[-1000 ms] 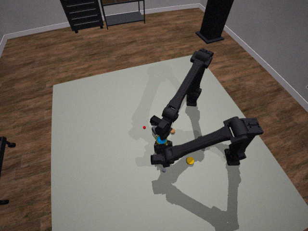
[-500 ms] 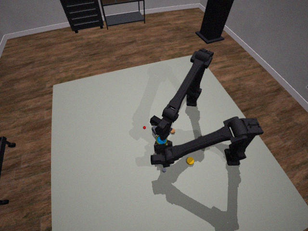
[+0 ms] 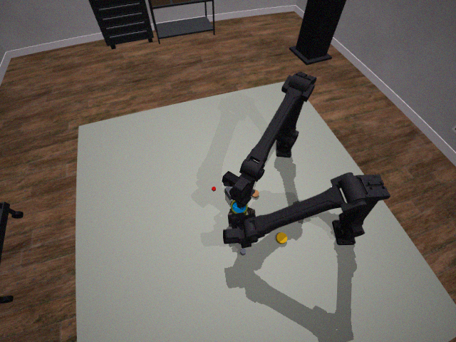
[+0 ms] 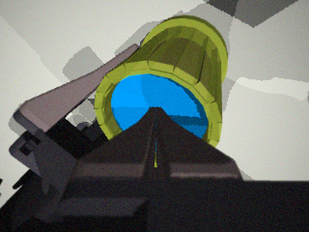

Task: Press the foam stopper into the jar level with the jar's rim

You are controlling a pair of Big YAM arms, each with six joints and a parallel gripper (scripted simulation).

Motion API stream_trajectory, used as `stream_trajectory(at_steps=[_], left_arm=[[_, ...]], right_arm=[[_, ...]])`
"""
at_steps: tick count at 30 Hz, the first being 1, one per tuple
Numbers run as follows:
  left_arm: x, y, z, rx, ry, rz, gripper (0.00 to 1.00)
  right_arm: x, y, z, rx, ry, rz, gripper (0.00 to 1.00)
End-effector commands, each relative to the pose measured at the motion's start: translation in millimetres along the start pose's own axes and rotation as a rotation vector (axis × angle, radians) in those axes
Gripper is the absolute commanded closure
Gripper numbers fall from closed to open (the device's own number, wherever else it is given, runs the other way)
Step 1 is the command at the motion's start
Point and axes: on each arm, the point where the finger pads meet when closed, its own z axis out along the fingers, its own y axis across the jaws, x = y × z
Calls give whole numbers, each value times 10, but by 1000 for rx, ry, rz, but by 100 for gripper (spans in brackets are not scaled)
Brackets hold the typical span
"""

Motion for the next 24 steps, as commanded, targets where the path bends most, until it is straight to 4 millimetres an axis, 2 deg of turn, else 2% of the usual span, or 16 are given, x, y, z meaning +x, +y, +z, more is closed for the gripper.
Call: stream_trajectory(at_steps=[1, 15, 16, 18, 19, 20, 21, 24], left_arm=[[196, -19, -81, 9, 7, 37, 36], [196, -19, -81, 9, 7, 37, 36], [196, -19, -81, 9, 7, 37, 36], [196, -19, -81, 9, 7, 37, 36], [196, -19, -81, 9, 7, 37, 36], [196, -19, -81, 9, 7, 37, 36], [196, -19, -81, 9, 7, 37, 36], [196, -19, -81, 9, 7, 37, 36]], right_arm=[[-46, -198, 467, 84, -5, 14, 100], [-44, -213, 505, 84, -5, 13, 100], [-42, -139, 348, 52, -4, 13, 100], [-43, -192, 316, 78, -5, 13, 100], [-37, 42, 186, 35, -3, 12, 100], [-35, 102, 140, 25, -3, 12, 100], [-37, 34, 164, 40, -4, 12, 100], [-35, 90, 115, 31, -3, 12, 100]])
